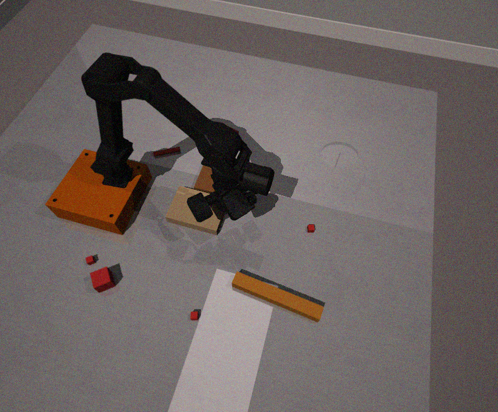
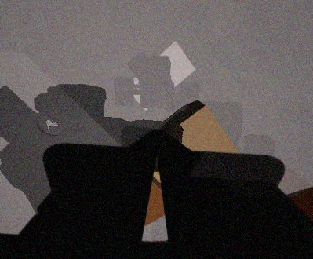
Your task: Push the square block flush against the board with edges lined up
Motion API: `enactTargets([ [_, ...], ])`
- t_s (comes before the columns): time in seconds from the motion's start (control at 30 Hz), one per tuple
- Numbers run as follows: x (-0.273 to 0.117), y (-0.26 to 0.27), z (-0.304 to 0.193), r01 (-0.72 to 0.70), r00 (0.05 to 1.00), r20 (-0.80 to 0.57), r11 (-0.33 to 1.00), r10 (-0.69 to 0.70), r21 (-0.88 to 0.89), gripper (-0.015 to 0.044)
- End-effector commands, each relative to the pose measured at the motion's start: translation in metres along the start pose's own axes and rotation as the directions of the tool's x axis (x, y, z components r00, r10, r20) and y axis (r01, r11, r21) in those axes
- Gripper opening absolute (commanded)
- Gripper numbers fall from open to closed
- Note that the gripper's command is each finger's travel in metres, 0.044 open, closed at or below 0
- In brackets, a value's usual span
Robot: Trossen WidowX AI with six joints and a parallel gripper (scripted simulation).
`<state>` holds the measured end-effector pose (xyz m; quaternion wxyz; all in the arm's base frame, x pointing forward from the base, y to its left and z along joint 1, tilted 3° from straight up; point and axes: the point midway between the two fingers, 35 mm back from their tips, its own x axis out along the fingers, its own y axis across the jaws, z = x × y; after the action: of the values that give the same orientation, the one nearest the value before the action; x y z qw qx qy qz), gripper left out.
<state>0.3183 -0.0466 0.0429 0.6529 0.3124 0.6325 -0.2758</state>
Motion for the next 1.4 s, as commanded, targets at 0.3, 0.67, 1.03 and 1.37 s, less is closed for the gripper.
enactTargets([
  [0.3,0.001,-0.061,0.005,0.008,1.0,-0.005,0.899,-0.007,0.437,0.0],
  [0.67,0.003,-0.106,0.002,0.014,1.0,-0.008,0.693,-0.011,0.721,0.0],
  [1.03,0.058,-0.108,0.0,0.014,1.0,-0.009,0.689,-0.011,0.725,0.0],
  [1.37,0.058,-0.106,-0.001,0.014,1.0,-0.009,0.689,-0.011,0.725,0.0],
])
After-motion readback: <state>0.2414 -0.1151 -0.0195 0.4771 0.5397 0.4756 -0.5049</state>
